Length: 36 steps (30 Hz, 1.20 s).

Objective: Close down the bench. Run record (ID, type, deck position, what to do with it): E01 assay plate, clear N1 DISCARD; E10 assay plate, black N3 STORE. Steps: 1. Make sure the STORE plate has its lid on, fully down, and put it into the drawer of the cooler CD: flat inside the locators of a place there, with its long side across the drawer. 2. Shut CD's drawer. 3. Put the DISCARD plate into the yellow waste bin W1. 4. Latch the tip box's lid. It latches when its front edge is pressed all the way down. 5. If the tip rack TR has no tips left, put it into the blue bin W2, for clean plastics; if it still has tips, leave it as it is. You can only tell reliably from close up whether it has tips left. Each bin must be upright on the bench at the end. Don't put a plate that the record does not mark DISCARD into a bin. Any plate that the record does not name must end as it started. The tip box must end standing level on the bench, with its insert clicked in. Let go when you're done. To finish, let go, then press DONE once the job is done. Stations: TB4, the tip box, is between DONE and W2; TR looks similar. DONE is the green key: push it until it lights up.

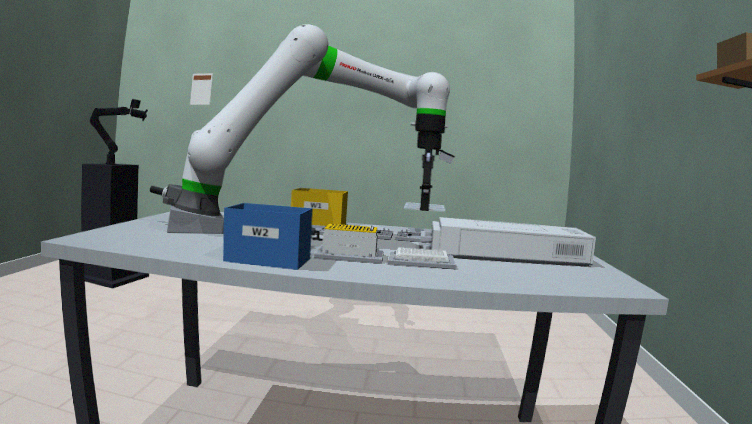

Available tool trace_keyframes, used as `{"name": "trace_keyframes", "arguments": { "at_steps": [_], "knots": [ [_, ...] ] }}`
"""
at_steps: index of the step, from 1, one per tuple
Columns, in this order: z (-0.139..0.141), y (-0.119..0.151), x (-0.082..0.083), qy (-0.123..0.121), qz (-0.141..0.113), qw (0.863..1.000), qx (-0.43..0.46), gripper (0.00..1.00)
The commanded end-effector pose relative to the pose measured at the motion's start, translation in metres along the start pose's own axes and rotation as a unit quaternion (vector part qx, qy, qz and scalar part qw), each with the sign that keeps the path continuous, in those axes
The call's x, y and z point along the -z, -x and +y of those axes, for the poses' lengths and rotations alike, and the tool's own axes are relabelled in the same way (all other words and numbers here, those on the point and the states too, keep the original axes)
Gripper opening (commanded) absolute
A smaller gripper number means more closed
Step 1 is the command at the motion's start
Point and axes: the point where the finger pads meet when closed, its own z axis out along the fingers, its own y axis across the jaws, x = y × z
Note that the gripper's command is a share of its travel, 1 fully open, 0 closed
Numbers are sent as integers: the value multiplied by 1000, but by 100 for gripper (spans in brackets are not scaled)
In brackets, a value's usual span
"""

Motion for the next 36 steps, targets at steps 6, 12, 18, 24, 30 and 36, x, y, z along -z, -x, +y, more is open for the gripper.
{"name": "trace_keyframes", "arguments": {
  "at_steps": [6,12,18,24,30,36],
  "knots": [
    [0,-1,9,0,1,1000,0,10],
    [0,-1,17,0,1,1000,0,10],
    [0,-1,23,0,1,1000,0,10],
    [0,-1,31,0,1,1000,0,10],
    [0,-1,39,0,1,1000,0,10],
    [0,0,44,0,1,1000,0,10]
  ]
}}
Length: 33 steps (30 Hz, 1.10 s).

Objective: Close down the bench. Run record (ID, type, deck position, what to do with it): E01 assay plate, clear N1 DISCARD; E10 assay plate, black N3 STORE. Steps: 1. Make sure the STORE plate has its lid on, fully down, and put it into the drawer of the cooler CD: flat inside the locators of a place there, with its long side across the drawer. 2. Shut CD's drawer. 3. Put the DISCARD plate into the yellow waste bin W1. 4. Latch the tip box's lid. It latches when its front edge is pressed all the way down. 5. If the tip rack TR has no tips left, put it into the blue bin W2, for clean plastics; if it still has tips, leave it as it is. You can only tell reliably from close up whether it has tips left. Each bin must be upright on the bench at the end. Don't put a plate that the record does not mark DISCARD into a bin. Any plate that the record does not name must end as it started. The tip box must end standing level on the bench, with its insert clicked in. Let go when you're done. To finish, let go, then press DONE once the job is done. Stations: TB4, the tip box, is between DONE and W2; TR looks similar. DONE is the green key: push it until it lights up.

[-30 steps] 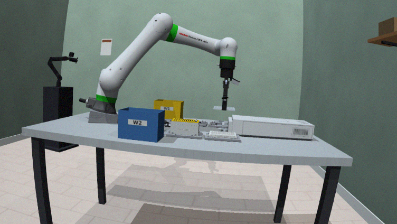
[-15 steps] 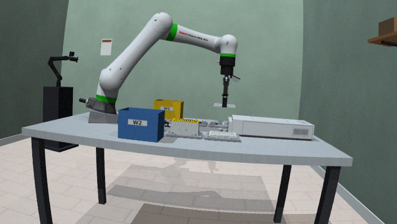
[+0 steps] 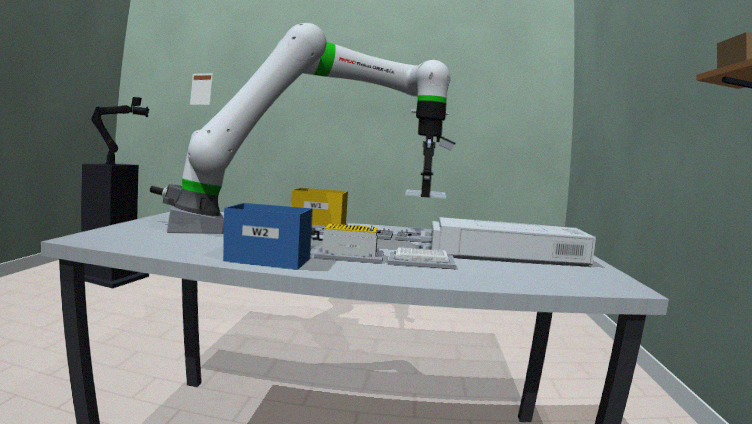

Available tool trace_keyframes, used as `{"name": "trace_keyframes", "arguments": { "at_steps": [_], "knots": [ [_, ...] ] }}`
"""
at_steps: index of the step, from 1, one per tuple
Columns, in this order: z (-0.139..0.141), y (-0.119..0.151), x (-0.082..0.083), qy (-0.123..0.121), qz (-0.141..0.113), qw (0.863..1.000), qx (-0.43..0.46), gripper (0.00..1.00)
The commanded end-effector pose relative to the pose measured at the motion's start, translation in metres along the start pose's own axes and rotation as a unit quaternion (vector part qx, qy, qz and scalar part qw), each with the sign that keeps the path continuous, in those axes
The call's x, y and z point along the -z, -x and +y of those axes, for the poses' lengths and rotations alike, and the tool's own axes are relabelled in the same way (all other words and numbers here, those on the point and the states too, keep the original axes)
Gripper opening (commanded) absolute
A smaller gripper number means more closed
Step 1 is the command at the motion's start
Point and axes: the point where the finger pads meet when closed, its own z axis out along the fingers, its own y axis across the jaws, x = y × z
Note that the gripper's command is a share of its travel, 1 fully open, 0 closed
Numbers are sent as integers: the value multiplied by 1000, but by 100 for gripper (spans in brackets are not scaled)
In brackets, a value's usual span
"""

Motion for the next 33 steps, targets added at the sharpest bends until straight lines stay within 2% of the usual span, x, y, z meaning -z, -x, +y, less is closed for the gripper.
{"name": "trace_keyframes", "arguments": {
  "at_steps": [1,7,33],
  "knots": [
    [0,0,4,0,1,1000,0,10],
    [0,-1,4,0,1,1000,0,10],
    [-20,55,4,0,1,1000,10,10]
  ]
}}
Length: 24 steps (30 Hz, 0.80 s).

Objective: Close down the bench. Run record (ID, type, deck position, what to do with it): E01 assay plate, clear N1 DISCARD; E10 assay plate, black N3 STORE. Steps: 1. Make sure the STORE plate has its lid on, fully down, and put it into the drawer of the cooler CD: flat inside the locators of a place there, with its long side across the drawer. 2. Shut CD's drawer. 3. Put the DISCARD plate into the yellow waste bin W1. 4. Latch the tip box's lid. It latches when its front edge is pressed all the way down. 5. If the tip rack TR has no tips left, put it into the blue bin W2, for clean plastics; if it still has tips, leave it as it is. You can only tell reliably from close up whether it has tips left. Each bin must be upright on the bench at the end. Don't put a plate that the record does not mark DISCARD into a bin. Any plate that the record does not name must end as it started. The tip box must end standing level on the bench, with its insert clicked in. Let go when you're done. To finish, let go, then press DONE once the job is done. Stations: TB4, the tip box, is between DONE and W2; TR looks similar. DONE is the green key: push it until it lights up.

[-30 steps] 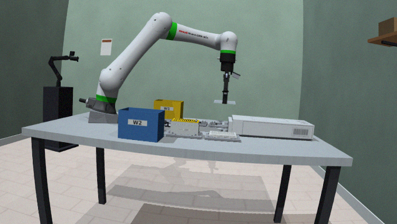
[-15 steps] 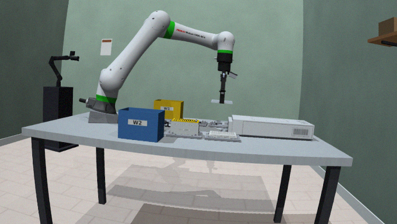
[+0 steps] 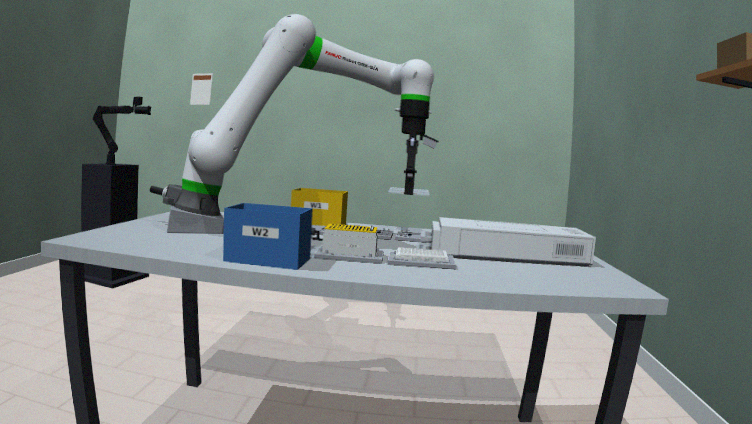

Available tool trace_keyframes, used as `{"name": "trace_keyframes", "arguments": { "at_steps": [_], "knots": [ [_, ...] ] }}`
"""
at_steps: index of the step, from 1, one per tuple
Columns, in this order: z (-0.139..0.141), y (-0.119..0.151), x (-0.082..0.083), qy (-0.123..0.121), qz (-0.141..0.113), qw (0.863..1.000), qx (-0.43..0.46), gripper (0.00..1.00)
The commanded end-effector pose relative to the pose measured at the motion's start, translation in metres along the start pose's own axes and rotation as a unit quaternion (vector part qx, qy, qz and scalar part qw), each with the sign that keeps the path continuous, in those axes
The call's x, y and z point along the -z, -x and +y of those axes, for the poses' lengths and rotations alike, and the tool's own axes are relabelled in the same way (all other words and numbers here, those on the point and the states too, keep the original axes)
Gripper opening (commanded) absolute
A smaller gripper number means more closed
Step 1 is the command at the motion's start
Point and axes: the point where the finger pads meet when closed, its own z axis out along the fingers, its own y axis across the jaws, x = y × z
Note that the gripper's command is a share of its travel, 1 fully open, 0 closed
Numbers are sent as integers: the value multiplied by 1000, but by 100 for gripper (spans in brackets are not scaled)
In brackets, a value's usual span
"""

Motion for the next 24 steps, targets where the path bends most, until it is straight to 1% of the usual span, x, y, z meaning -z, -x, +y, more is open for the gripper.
{"name": "trace_keyframes", "arguments": {
  "at_steps": [1,15,17,24],
  "knots": [
    [-2,4,1,0,1,1000,0,10],
    [-15,39,1,0,1,1000,0,10],
    [-15,39,1,0,1,1000,0,10],
    [-21,56,1,0,1,1000,0,10]
  ]
}}
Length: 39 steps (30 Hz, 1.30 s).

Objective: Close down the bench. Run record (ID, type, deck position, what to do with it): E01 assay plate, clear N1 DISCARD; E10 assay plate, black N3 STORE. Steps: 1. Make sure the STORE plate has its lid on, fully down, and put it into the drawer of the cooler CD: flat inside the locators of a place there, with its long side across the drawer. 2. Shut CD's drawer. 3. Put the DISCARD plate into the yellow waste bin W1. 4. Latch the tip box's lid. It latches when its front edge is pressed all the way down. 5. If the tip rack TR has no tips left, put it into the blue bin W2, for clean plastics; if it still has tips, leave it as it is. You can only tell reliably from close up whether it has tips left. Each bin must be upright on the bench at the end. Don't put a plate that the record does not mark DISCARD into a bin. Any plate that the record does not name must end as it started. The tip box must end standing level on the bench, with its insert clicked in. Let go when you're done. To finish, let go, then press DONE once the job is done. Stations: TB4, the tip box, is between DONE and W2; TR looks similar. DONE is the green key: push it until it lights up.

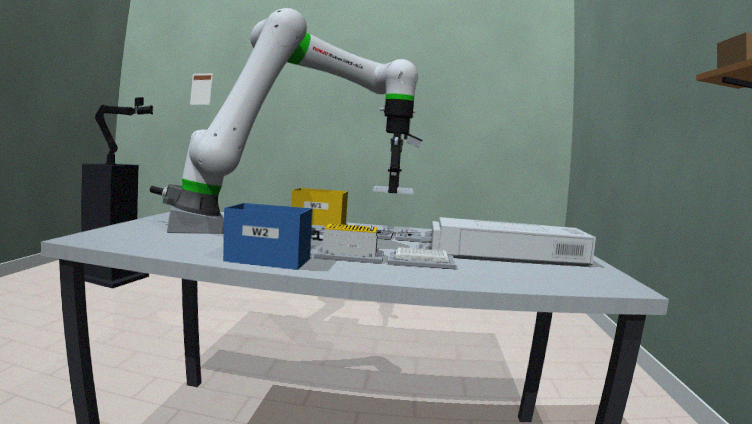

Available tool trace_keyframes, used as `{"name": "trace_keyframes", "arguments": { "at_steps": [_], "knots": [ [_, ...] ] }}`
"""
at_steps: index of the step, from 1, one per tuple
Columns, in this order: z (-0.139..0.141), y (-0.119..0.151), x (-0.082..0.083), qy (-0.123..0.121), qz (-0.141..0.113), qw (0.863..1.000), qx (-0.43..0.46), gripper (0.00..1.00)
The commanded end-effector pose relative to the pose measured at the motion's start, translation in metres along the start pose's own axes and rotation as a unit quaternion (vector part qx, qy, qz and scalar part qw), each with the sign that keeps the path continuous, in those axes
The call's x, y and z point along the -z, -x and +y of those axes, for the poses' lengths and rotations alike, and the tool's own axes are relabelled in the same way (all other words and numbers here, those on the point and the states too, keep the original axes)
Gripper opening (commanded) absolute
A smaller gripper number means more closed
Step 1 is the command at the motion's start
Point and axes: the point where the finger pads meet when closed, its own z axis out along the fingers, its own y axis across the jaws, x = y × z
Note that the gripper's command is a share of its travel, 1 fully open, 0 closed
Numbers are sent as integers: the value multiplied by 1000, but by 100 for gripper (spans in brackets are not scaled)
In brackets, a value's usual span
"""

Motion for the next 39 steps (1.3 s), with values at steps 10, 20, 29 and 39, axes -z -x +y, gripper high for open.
{"name": "trace_keyframes", "arguments": {
  "at_steps": [10,20,29,39],
  "knots": [
    [-10,26,1,0,1,1000,0,10],
    [-19,50,1,0,1,1000,0,10],
    [-26,68,1,0,1,1000,0,10],
    [-35,93,1,0,1,1000,0,10]
  ]
}}
